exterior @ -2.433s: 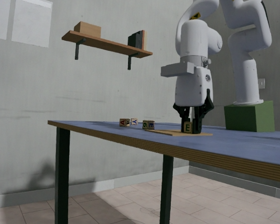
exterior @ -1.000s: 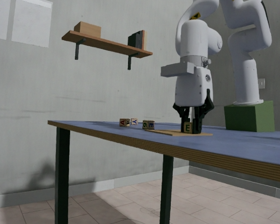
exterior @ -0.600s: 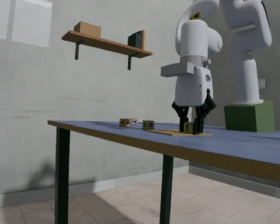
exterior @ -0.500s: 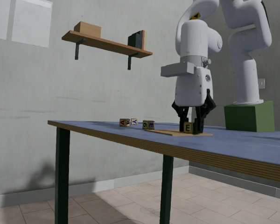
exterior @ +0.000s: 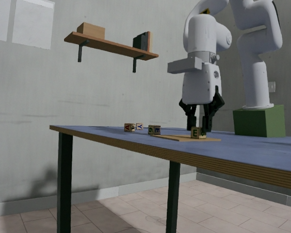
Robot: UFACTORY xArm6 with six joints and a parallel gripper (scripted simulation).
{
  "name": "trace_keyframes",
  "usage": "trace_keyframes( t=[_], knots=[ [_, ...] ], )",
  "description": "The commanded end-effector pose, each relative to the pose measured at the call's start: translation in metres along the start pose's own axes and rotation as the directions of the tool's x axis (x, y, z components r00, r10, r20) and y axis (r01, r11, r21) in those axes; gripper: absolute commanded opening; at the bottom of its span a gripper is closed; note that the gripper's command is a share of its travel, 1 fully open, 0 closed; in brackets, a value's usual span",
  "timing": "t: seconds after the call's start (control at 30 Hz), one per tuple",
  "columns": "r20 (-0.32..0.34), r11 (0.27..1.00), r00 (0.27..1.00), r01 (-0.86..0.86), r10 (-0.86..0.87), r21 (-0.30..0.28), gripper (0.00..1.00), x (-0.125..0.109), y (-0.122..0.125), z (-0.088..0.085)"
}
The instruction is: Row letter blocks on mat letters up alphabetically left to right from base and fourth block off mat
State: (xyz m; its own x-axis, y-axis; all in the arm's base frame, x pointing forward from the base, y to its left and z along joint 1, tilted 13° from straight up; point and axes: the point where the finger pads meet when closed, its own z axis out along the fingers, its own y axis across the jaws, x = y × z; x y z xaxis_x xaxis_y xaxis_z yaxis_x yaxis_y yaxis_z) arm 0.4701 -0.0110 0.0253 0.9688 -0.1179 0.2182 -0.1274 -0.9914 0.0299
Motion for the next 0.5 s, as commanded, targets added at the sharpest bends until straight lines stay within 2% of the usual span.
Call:
trace_keyframes(
  t=[0.0,0.07,0.3,0.47],
  knots=[
    [-0.004,1.0,1.0,0.0,0.0,0.001,0.48,0.002,0.0,-0.022],
    [-0.004,1.0,1.0,0.0,0.0,0.001,0.48,0.002,0.0,-0.022],
    [-0.004,1.0,1.0,0.0,0.0,0.001,0.48,0.002,0.0,-0.058],
    [-0.004,1.0,1.0,0.0,0.0,0.001,0.48,0.002,0.0,-0.072]
  ],
)
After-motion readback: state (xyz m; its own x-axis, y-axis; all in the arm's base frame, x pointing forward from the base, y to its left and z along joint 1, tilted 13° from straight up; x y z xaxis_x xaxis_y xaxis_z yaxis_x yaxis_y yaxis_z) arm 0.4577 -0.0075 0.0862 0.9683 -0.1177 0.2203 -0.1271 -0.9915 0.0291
